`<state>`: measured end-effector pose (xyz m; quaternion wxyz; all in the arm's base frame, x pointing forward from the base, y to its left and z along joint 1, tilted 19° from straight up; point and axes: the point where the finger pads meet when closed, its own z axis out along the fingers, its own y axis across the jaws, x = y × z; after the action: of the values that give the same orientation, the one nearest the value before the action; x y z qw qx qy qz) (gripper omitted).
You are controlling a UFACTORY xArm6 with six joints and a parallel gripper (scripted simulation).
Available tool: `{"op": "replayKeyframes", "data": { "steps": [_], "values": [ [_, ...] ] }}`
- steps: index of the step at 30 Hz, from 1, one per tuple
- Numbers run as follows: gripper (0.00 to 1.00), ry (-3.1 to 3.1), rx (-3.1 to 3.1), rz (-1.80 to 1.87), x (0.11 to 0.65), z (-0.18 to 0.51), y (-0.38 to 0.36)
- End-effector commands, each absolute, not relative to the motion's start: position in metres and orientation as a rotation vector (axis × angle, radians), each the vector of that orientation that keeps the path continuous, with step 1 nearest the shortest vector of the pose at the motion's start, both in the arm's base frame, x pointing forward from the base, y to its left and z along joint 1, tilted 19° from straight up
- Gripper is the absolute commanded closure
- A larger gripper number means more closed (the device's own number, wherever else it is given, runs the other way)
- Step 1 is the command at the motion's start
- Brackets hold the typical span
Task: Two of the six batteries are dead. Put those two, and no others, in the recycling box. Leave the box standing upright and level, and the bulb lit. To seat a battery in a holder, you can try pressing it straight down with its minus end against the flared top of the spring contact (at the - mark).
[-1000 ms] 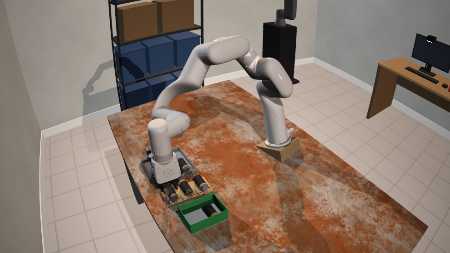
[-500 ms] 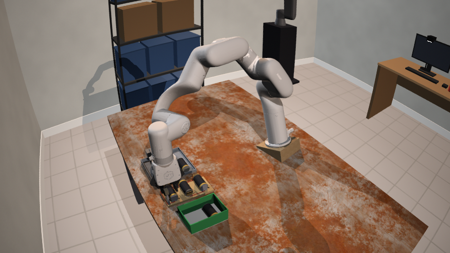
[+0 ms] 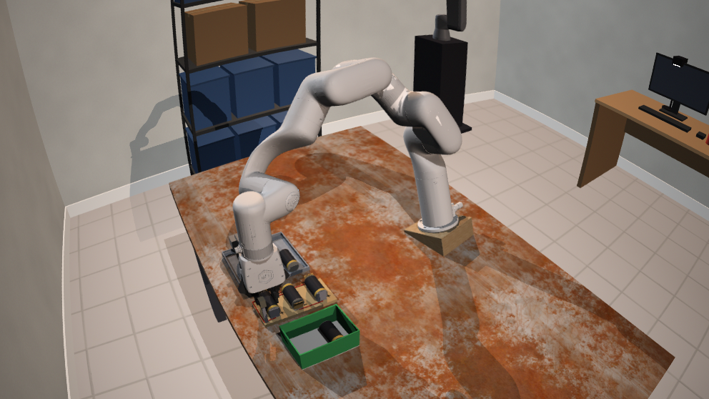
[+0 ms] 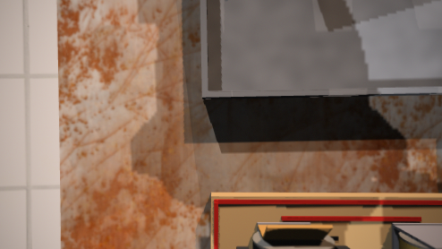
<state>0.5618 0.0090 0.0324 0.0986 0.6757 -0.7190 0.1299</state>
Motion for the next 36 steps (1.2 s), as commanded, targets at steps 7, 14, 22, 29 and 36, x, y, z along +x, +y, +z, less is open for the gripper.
{"op": "replayKeyframes", "data": {
  "steps": [7, 14, 22, 29, 36],
  "values": [
    [0.72, -2.129, 2.001, 0.388, 0.563, 0.034, 0.010],
    [0.72, -2.129, 2.001, 0.388, 0.563, 0.034, 0.010],
    [0.72, -2.129, 2.001, 0.388, 0.563, 0.036, 0.010],
    [0.72, -2.129, 2.001, 0.388, 0.562, 0.058, 0.018],
    [0.72, -2.129, 2.001, 0.388, 0.562, 0.077, 0.024]
  ]
}}
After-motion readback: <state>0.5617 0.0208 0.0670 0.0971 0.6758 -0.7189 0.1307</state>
